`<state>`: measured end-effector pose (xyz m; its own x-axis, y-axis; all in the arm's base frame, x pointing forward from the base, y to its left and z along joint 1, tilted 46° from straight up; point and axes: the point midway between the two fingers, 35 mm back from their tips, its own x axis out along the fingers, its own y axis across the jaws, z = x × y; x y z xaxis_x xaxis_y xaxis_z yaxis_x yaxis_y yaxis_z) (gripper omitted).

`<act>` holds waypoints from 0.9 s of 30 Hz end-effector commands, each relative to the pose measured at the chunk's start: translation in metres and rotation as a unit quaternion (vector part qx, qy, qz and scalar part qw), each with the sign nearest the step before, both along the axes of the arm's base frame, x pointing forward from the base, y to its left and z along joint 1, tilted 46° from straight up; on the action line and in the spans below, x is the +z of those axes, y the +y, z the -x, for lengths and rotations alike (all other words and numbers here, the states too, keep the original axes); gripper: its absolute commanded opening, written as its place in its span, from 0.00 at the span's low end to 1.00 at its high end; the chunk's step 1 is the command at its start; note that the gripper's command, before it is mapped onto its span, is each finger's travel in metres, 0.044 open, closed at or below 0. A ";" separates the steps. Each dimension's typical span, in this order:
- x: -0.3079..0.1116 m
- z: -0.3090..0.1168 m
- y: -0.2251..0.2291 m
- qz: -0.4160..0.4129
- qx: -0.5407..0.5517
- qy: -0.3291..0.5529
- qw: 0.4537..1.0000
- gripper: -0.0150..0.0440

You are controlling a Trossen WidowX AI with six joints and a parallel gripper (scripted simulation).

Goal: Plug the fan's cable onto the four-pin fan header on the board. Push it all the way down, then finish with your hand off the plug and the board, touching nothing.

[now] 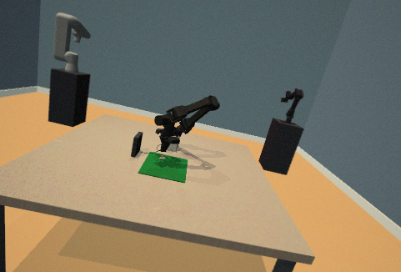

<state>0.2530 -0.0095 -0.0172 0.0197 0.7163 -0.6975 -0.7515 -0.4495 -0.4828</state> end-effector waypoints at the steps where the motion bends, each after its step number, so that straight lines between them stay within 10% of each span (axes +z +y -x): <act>1: 0.002 0.005 0.000 0.002 0.005 -0.002 1.000 0.25; 27: 0.003 0.008 0.006 0.001 0.002 0.002 1.000 0.25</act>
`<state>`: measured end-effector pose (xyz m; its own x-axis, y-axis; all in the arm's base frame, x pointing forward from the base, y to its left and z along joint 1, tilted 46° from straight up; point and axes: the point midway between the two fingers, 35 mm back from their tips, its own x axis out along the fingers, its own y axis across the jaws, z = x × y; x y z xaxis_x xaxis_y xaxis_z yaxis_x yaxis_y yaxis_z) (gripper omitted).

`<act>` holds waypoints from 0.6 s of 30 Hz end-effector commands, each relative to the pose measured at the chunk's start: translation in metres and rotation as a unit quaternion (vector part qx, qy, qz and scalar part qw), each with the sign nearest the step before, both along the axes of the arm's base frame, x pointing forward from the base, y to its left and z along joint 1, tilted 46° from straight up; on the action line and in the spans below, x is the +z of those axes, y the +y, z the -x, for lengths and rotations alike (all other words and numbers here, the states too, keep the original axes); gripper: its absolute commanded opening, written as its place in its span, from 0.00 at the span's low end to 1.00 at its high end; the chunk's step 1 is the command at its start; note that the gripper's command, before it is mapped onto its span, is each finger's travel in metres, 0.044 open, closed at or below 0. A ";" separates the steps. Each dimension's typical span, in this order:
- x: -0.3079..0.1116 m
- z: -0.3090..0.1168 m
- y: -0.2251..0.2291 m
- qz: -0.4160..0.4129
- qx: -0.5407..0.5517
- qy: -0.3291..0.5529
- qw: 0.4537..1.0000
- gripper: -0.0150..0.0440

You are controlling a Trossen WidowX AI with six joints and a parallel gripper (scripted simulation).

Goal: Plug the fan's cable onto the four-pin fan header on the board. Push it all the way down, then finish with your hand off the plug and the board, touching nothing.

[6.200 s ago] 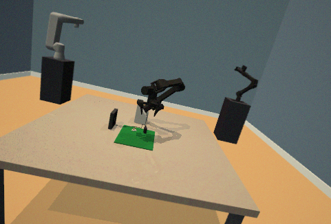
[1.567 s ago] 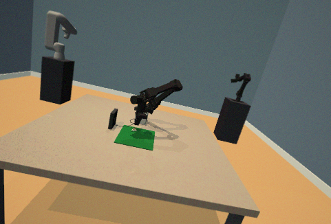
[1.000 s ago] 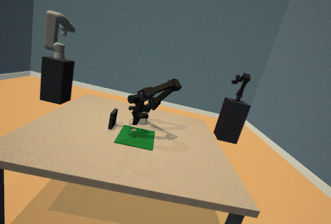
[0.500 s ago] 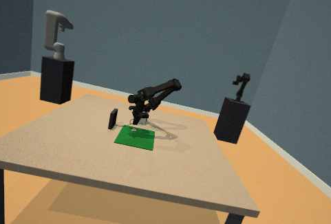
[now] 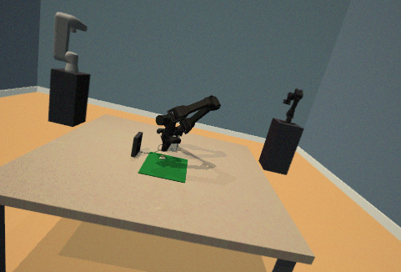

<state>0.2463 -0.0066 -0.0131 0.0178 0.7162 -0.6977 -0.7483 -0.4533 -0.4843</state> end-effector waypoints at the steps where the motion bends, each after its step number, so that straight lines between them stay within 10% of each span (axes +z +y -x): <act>1: -0.004 0.001 0.006 0.001 -0.001 0.003 1.000 0.25; 18: -0.014 0.001 0.017 0.001 -0.001 0.003 1.000 0.25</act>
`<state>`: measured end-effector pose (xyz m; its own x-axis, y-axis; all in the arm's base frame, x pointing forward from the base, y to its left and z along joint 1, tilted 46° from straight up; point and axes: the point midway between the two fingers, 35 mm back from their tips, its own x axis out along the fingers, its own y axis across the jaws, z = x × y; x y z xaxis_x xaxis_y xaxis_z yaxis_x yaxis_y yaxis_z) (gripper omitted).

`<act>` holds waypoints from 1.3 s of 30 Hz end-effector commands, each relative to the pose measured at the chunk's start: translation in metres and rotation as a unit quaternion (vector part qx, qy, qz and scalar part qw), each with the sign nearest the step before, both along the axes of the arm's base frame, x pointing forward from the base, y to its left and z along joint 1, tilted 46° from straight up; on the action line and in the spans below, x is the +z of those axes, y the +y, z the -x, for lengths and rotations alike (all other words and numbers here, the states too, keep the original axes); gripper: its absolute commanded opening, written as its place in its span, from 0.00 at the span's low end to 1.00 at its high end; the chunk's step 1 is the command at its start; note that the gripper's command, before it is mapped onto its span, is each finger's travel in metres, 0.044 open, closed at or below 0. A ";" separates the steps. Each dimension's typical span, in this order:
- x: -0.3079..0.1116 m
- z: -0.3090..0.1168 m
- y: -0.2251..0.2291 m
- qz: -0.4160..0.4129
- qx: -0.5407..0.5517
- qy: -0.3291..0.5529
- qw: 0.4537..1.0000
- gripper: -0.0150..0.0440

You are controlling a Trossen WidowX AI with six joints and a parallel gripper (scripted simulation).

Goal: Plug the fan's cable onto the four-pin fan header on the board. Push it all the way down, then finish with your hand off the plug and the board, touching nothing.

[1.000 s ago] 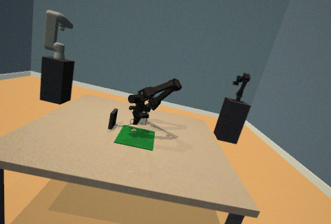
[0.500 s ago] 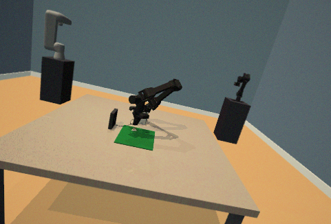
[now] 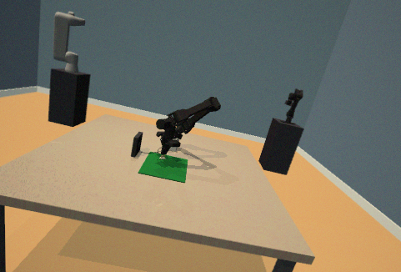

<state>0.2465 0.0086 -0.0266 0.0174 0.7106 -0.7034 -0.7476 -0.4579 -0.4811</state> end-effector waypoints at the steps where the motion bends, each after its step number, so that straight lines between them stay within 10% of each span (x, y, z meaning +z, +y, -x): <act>1: -0.001 0.001 0.002 -0.003 -0.002 0.003 1.000 0.25; 39: -0.003 0.000 0.004 -0.003 -0.002 0.004 1.000 0.25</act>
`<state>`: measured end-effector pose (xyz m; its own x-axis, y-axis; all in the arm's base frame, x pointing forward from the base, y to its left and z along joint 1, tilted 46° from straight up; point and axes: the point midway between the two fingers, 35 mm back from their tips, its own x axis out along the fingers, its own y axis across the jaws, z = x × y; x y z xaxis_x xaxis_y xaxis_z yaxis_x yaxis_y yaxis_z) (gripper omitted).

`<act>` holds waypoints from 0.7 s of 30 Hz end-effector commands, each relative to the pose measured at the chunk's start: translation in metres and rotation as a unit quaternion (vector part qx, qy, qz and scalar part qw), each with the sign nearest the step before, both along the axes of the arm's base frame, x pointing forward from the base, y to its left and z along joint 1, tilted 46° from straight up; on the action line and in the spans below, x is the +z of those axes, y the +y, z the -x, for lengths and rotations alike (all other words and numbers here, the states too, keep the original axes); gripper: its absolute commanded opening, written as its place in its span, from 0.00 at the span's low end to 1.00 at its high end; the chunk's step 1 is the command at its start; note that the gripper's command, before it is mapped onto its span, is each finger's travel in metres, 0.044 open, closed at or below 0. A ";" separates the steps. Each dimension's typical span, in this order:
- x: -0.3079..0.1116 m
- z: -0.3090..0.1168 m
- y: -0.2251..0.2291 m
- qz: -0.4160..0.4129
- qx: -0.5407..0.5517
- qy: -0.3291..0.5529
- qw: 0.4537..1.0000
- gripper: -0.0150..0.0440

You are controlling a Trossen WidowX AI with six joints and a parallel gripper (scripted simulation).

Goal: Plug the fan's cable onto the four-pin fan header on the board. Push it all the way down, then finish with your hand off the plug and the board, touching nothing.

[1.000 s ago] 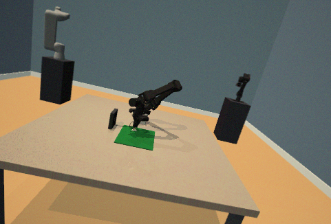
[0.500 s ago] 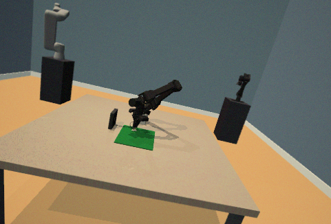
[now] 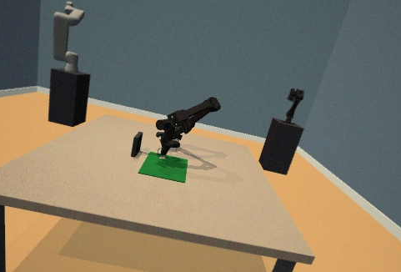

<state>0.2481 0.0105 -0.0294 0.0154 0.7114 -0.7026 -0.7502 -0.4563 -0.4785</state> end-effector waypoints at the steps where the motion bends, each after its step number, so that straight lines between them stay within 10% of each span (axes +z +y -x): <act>1: -0.001 0.002 0.002 -0.003 -0.002 0.002 1.000 0.25; 21: -0.003 0.002 0.005 -0.003 -0.001 0.001 1.000 0.25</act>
<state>0.2469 0.0137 -0.0316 0.0154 0.7117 -0.7024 -0.7499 -0.4564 -0.4789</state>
